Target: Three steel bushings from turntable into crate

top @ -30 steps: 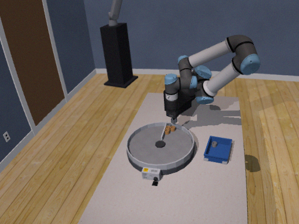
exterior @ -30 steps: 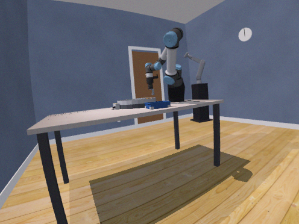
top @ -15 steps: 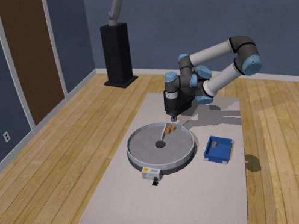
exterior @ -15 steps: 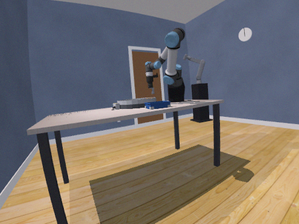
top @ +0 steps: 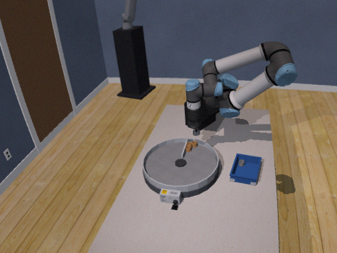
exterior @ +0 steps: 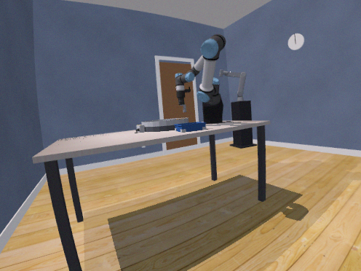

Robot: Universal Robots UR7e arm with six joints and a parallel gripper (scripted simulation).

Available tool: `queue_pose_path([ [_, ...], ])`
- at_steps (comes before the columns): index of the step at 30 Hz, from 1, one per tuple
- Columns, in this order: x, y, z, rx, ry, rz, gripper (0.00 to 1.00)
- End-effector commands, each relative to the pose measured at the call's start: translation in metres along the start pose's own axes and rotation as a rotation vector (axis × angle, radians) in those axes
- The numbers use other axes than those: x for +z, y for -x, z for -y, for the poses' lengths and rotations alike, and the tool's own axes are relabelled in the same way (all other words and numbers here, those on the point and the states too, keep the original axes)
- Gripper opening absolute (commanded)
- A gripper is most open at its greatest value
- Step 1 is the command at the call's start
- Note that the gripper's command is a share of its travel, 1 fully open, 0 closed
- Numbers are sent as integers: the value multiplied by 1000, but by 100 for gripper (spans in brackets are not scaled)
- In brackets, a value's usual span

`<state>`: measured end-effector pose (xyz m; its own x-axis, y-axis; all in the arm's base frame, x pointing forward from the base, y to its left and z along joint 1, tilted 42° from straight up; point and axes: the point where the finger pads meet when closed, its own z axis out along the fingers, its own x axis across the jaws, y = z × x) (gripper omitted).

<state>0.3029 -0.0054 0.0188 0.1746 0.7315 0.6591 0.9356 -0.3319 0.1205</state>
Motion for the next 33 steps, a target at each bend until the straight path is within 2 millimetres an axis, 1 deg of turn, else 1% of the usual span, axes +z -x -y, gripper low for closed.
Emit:
queue_pose_path([
  [1, 0, -30, -7, 0, 1, 1, 0],
  [3, 0, -51, -13, 0, 1, 1, 0],
  [15, 0, -51, -13, 0, 1, 1, 0],
  [20, 0, -104, -25, -1, 1, 0, 0],
  [32, 0, -104, -25, -1, 1, 0, 0],
  [33, 0, -115, -28, -1, 1, 0, 0],
])
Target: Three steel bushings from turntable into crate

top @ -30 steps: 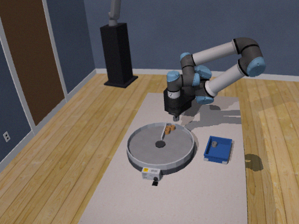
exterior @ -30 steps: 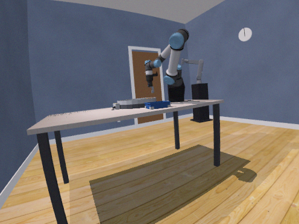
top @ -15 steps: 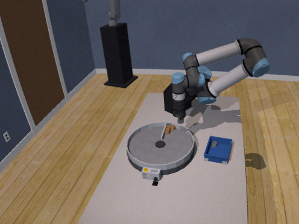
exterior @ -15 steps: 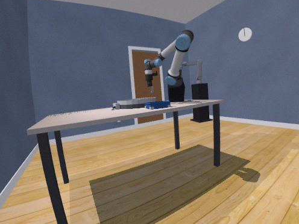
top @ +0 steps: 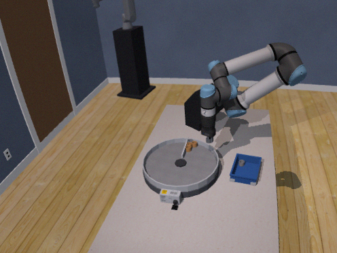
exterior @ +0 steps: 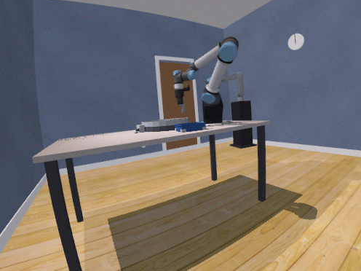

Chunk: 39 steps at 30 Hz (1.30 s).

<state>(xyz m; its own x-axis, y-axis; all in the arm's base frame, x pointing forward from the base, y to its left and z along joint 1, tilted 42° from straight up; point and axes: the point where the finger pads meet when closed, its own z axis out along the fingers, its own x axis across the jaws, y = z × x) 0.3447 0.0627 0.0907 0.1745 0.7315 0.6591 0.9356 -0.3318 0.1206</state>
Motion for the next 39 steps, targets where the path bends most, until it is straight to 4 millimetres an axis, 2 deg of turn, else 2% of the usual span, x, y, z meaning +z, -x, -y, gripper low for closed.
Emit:
queue_pose_path([
  [1, 0, -21, -5, -1, 1, 0, 0],
  [4, 0, -53, -13, -1, 1, 0, 0],
  [16, 0, -53, -13, -1, 1, 0, 0],
  [21, 0, -107, -26, -1, 1, 0, 0],
  [33, 0, -107, -26, -1, 1, 0, 0],
  [38, -1, -160, -39, -1, 1, -1, 0],
  [39, -1, -160, -39, -1, 1, -1, 0],
])
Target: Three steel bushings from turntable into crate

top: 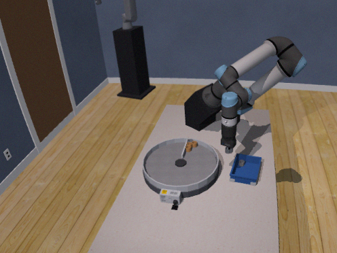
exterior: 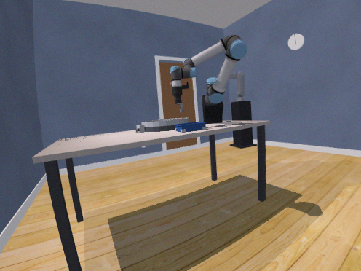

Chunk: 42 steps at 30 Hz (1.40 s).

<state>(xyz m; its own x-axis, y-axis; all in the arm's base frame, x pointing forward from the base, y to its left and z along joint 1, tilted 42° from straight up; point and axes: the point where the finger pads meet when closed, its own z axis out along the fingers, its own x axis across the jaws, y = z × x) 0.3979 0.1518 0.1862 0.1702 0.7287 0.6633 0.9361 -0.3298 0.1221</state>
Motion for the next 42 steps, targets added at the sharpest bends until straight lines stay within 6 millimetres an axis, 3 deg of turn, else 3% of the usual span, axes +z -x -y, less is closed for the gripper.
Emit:
queue_pose_path([
  [1, 1, -23, -7, 1, 1, 5, 0],
  [11, 1, -23, -7, 1, 1, 5, 0],
  [16, 1, -76, -20, 1, 1, 5, 0],
  [28, 1, -76, -20, 1, 1, 5, 0],
  [33, 26, -77, -20, 1, 1, 5, 0],
  [42, 26, -77, -20, 1, 1, 5, 0],
])
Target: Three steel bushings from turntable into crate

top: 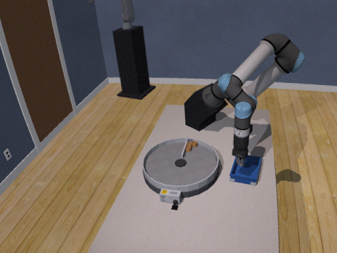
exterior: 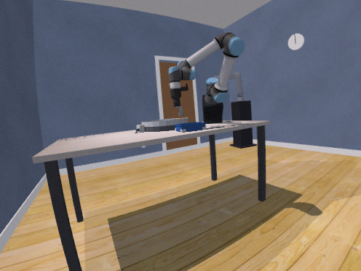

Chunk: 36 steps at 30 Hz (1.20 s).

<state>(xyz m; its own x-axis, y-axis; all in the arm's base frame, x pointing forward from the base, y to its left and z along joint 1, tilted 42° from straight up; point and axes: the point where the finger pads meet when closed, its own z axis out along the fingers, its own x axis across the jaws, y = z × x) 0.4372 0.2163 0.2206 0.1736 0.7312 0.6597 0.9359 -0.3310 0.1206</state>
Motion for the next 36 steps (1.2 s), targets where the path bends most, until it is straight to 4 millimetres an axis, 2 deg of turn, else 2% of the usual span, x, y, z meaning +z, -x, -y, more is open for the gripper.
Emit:
queue_pose_path([
  [1, 0, 0, 0, 0, 1, 0, 0],
  [3, 0, 0, 0, 0, 1, 0, 0],
  [8, 25, -1, -1, 0, 1, 0, 0],
  [20, 25, -1, -1, 0, 1, 0, 0],
  [25, 49, -1, -1, 0, 1, 1, 0],
  [36, 49, -1, -1, 0, 1, 1, 0],
])
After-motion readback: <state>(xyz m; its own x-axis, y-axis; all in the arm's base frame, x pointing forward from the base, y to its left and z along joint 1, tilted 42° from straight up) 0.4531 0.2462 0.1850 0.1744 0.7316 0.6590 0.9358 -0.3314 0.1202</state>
